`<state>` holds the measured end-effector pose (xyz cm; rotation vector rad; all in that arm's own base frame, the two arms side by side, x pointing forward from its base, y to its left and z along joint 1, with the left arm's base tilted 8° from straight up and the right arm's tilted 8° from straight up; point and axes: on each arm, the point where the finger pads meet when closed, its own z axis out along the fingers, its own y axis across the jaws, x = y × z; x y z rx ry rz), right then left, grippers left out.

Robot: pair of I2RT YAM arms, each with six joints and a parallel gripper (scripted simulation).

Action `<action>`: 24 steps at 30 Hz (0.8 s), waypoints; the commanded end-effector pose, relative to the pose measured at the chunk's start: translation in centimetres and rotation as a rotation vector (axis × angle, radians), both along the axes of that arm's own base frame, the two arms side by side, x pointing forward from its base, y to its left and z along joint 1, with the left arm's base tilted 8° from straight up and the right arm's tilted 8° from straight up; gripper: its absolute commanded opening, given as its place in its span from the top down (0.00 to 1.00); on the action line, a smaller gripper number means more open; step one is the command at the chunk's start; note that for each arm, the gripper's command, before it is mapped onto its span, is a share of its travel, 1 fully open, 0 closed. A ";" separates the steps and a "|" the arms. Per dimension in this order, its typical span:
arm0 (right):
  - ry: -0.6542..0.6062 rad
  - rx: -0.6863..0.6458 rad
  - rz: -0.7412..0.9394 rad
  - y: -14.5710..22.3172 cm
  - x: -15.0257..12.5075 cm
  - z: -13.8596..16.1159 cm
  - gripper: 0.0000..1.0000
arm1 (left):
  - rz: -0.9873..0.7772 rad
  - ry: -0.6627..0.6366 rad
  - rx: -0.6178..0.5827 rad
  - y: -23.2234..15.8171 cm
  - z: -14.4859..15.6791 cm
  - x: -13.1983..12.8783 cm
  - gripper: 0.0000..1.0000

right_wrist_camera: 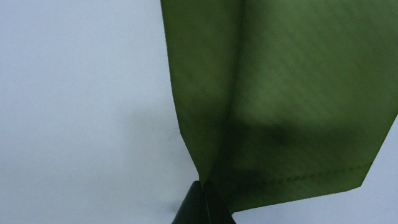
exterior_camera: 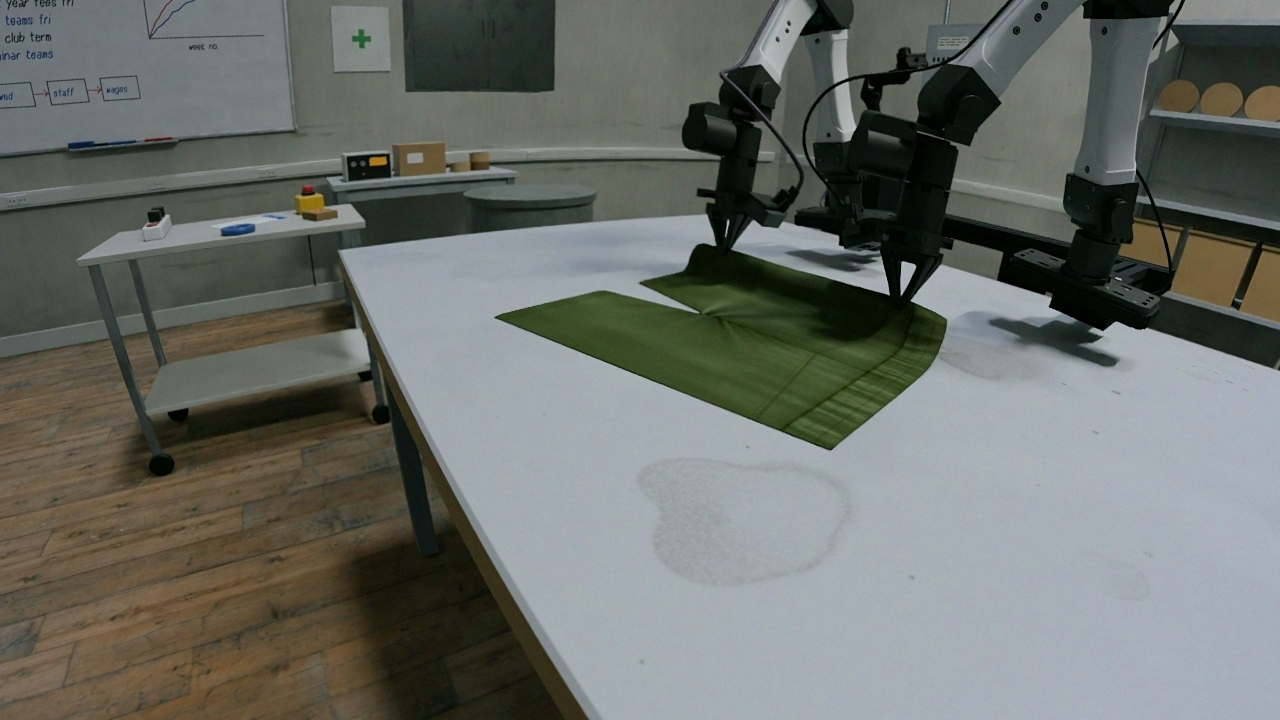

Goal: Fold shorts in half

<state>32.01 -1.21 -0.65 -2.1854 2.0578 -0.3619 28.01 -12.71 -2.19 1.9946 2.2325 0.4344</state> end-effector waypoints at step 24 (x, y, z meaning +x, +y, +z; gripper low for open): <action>-0.063 -0.041 -0.009 -1.0 -2.3 0.8 1.00 | 0.012 -0.016 0.003 -0.2 0.1 -3.2 1.00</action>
